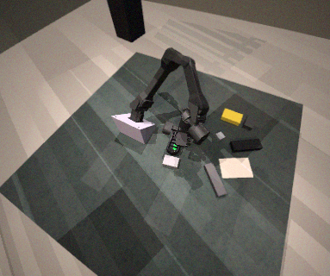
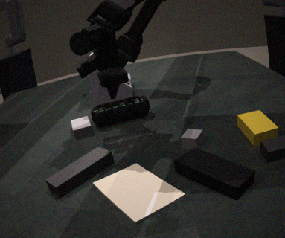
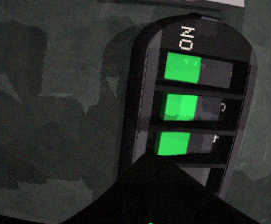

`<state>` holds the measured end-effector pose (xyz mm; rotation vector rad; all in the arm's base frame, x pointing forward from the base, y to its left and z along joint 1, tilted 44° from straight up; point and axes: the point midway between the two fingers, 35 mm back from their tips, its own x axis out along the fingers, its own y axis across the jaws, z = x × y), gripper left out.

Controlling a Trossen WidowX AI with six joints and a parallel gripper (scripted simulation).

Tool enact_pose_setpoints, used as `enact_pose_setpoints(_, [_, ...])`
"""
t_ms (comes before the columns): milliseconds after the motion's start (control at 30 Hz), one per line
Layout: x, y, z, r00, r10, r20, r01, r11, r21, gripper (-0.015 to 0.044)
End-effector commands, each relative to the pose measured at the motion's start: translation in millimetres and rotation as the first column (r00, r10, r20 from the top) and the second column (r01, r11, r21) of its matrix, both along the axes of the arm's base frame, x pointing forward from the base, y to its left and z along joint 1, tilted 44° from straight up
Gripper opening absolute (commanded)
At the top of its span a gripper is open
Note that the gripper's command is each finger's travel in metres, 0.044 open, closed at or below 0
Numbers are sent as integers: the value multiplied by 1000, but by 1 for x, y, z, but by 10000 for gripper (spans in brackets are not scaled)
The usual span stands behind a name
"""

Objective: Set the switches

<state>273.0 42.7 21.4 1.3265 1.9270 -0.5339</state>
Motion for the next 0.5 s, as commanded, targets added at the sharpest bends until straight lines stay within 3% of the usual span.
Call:
enact_pose_setpoints(0, [16,-1,-12,997,51,-54,-52,999,-15,0])
enact_pose_setpoints(233, [37,-4,-32,983,108,-146,-113,993,-30,0])
enact_pose_setpoints(467, [38,-4,-32,983,109,-148,-115,993,-30,0])
